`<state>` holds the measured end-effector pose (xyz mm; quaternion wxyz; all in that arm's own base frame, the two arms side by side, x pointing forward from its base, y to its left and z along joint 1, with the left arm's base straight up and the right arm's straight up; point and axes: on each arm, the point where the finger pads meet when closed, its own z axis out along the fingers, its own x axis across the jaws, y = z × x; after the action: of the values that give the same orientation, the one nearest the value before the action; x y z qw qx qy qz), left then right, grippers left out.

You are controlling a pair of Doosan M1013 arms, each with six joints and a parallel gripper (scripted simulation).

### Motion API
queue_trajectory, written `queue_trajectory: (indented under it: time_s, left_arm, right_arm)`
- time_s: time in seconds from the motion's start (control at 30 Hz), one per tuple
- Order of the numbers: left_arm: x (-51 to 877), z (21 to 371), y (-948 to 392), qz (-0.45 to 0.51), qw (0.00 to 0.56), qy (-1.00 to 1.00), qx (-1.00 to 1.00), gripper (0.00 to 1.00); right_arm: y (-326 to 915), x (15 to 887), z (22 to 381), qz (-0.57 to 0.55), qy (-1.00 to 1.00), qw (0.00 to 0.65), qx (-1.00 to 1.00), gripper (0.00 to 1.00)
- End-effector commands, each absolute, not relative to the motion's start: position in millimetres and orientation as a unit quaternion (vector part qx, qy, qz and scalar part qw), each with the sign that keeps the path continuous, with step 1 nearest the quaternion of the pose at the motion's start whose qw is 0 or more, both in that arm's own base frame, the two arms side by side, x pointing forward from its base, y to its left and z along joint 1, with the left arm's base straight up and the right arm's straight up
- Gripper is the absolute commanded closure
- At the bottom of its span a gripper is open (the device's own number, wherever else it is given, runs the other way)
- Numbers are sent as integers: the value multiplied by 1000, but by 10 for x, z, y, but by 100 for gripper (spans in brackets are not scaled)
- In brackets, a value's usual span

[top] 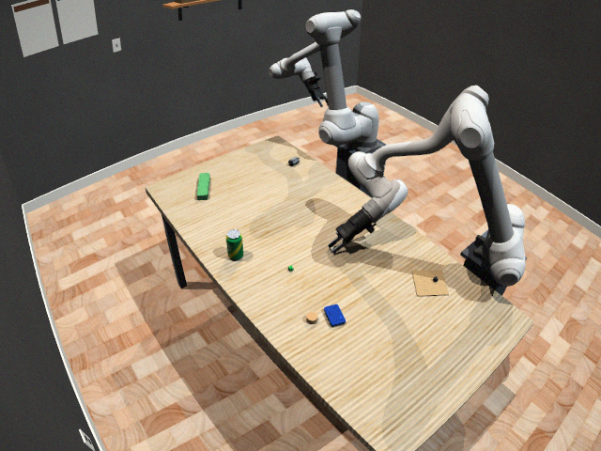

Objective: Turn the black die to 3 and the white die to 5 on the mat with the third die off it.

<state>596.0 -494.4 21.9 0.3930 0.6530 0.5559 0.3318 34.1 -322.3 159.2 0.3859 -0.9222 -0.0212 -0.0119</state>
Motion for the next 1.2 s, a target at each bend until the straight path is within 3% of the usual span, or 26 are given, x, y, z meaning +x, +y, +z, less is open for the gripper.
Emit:
queue_trajectory:
  time_s: [0.0, 0.63, 1.17]
  left_arm:
    - [5942, 195, -4947, 333, 393, 554, 654, 36]
    - [5926, 203, -4944, 333, 393, 554, 654, 36]
    - [5534, 414, -4879, 333, 393, 554, 654, 36]
  right_arm:
    - [-3233, 317, 1588, -11, -22, 383, -924, 0]
    - [-3233, 317, 1588, -11, -22, 383, -924, 0]
    - [-3233, 317, 1588, -11, -22, 383, -924, 0]
